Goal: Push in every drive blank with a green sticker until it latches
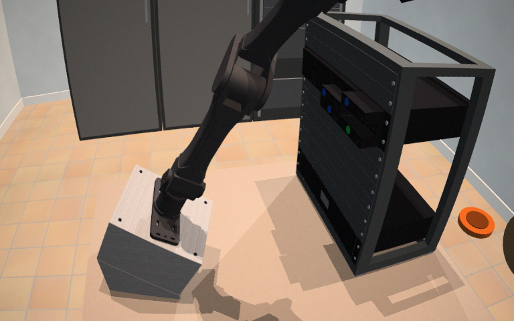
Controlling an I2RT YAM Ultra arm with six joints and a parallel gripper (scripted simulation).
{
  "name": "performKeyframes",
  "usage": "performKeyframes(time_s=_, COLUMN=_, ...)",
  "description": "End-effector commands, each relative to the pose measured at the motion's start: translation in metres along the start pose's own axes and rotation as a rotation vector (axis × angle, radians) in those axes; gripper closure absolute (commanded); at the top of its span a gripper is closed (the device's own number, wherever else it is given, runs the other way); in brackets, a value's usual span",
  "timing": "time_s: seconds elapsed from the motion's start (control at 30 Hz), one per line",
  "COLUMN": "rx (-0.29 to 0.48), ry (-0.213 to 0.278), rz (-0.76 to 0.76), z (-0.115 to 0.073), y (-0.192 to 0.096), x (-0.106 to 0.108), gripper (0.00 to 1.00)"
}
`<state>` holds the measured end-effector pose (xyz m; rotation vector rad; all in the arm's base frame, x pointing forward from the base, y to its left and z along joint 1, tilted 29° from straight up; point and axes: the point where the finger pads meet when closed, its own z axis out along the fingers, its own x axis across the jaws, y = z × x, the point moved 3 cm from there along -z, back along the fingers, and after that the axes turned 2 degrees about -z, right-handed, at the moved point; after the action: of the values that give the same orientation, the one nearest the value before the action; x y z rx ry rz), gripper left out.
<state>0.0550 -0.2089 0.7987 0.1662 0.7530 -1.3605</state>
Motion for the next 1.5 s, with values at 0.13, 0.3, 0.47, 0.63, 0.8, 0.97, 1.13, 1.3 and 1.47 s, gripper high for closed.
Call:
performKeyframes(time_s=0.13, rx=0.003, ry=-0.006, rz=-0.003, z=-0.0009, y=-0.0005, x=-0.0028, gripper=0.00)
performKeyframes(time_s=0.3, rx=0.003, ry=-0.006, rz=-0.003, z=-0.0009, y=-0.0005, x=-0.0028, gripper=0.00)
performKeyframes(time_s=0.47, rx=0.003, ry=-0.006, rz=-0.003, z=-0.0009, y=-0.0005, x=-0.0028, gripper=0.00)
performKeyframes(time_s=0.63, rx=0.005, ry=-0.006, rz=-0.003, z=-0.0009, y=-0.0009, x=-0.0028, gripper=0.00)
performKeyframes(time_s=0.8, rx=0.006, ry=-0.006, rz=-0.003, z=-0.0009, y=-0.0011, x=-0.0028, gripper=0.00)
performKeyframes(time_s=0.97, rx=0.006, ry=-0.006, rz=-0.003, z=-0.0009, y=-0.0011, x=-0.0028, gripper=0.00)
performKeyframes(time_s=1.13, rx=0.006, ry=-0.006, rz=-0.003, z=-0.0009, y=-0.0011, x=-0.0028, gripper=0.00)
performKeyframes(time_s=1.3, rx=0.005, ry=-0.006, rz=-0.001, z=-0.0005, y=-0.0009, x=-0.0022, gripper=0.00)
performKeyframes(time_s=1.47, rx=0.001, ry=-0.005, rz=0.006, z=0.0011, y=0.0001, x=0.0009, gripper=0.00)
